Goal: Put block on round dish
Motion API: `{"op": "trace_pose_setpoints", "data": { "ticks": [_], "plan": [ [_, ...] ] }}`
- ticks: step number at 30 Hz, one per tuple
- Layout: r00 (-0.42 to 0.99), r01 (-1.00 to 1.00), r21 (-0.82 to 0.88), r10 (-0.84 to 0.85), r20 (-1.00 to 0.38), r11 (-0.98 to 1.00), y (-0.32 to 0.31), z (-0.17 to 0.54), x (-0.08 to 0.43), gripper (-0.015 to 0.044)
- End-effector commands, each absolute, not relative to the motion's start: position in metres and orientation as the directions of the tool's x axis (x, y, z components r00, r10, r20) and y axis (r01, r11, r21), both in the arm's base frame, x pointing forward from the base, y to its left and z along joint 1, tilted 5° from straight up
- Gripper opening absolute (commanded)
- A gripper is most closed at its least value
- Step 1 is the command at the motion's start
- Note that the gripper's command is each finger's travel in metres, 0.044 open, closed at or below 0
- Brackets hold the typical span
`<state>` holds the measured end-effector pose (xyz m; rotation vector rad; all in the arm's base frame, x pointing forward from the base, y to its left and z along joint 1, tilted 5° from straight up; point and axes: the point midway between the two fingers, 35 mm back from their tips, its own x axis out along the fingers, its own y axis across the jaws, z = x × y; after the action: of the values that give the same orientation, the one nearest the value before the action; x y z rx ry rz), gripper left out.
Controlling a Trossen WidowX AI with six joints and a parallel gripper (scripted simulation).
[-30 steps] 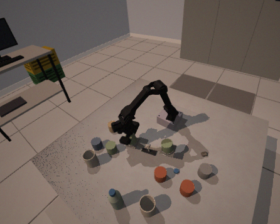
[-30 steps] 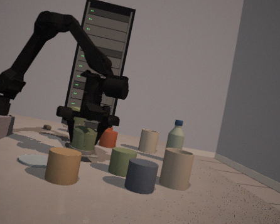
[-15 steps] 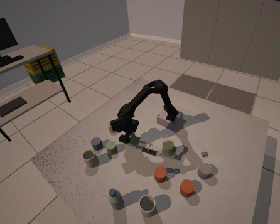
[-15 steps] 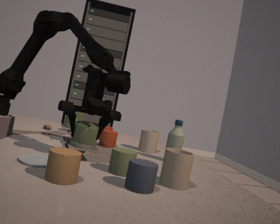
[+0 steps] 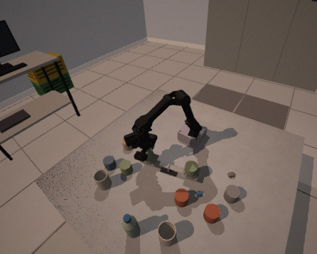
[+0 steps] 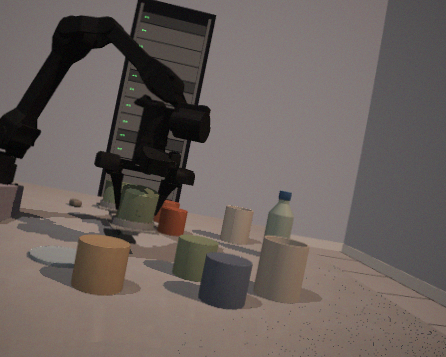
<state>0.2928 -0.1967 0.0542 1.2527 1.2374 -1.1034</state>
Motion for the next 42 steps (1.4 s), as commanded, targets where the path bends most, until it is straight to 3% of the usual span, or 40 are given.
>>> {"op": "trace_pose_setpoints", "data": {
  "ticks": [1,42],
  "plan": [
    [0.071,0.996,0.074,0.051,-0.996,0.041,-0.202,0.064,0.296,0.0000],
    [0.071,0.996,0.073,0.051,-0.996,0.041,-0.204,0.117,0.291,0.0000]
  ]
}}
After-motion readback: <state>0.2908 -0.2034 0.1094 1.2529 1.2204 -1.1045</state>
